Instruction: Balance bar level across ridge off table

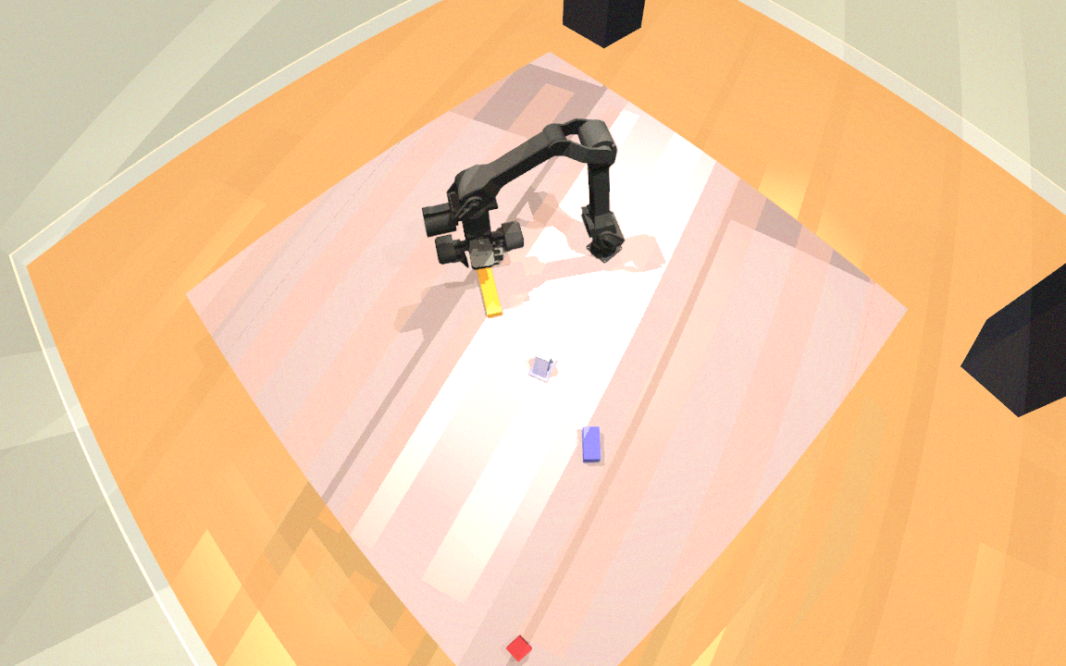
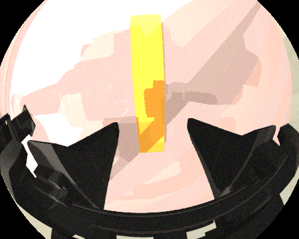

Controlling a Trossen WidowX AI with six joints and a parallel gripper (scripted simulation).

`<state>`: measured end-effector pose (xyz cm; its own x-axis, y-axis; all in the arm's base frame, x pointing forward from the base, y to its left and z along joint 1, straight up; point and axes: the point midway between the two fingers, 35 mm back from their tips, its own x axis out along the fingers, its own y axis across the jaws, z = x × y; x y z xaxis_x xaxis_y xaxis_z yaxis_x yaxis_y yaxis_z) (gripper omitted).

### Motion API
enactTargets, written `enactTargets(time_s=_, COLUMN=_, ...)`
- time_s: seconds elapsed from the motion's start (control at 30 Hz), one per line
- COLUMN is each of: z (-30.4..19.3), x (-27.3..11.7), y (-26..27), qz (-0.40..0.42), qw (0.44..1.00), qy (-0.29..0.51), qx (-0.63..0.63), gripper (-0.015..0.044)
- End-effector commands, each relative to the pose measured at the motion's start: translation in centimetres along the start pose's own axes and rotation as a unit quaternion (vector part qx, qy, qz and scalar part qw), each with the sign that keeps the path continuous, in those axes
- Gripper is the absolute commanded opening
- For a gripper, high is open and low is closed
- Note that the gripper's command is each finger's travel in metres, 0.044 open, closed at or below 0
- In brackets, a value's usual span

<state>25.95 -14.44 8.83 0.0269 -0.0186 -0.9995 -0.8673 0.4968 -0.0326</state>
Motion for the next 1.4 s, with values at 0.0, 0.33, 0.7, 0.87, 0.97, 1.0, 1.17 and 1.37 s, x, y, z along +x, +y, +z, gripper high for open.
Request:
enactTargets(time_s=0.0, z=0.1, x=1.4, y=0.1, qz=0.002, qw=1.000, qy=-0.002, qx=-0.003, gripper=0.0315)
enactTargets(time_s=0.33, z=0.1, x=2.3, y=0.1, qz=0.002, qw=1.000, qy=-0.002, qx=-0.003, gripper=0.0315)
enactTargets(time_s=0.7, z=0.1, x=4.0, y=0.2, qz=0.002, qw=1.000, qy=-0.002, qx=-0.003, gripper=0.0315)
enactTargets(time_s=0.87, z=0.1, x=4.0, y=0.2, qz=0.002, qw=1.000, qy=-0.002, qx=-0.003, gripper=0.0315)
enactTargets(time_s=0.97, z=0.1, x=4.0, y=0.2, qz=0.002, qw=1.000, qy=-0.002, qx=-0.003, gripper=0.0315)
enactTargets(time_s=1.0, z=0.1, x=4.0, y=0.2, qz=0.002, qw=1.000, qy=-0.002, qx=-0.003, gripper=0.0315)
enactTargets(time_s=1.17, z=0.0, x=4.0, y=0.2, qz=0.003, qw=1.000, qy=0.000, qx=0.000, gripper=0.0263)
enactTargets(time_s=1.37, z=0.0, x=4.0, y=0.2, qz=0.003, qw=1.000, qy=0.000, qx=0.000, gripper=0.0144)
